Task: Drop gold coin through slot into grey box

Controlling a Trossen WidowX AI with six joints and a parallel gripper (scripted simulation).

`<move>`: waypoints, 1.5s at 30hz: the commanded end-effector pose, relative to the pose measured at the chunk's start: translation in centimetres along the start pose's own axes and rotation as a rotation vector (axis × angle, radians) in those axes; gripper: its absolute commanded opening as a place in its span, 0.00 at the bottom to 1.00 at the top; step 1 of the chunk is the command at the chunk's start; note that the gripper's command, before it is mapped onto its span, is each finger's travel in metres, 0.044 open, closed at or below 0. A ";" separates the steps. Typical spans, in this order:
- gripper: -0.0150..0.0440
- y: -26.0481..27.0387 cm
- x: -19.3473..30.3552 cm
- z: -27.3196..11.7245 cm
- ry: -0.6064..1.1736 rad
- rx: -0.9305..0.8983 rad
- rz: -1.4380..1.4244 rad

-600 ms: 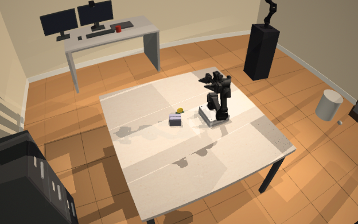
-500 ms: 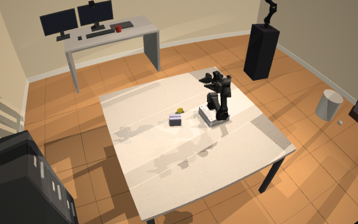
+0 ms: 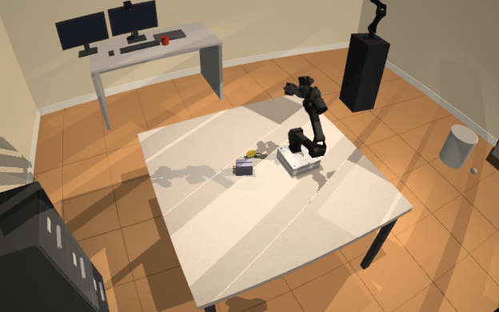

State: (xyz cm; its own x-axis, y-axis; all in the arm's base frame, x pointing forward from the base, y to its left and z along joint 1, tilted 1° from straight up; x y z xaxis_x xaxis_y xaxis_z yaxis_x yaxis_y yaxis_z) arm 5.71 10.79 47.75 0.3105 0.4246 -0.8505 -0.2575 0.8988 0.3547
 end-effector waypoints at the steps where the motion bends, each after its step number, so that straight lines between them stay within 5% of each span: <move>1: 0.53 -1.5 -1.9 -0.4 -0.053 -0.025 0.035; 13: 0.53 -14.1 -8.6 -0.1 -0.270 0.078 0.241; 23: 0.53 -26.3 -5.7 3.0 -0.172 0.431 0.344; 33: 0.53 -34.5 4.0 6.0 0.322 0.766 0.296; 45: 0.53 -36.4 18.2 5.7 1.336 0.766 0.007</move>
State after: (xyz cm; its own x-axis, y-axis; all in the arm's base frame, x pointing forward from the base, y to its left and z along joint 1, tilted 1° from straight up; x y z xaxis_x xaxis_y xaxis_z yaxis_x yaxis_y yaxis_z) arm 25.63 -15.00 24.08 -0.6496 0.5250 -0.5499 0.4928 0.8415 0.2213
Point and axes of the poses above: the point midway between the two fingers, 35 mm back from their tips, its own z axis out along the fingers, its own y axis across the jaws, x = y × z, the point moved 9 cm from there along -z, back along the fingers
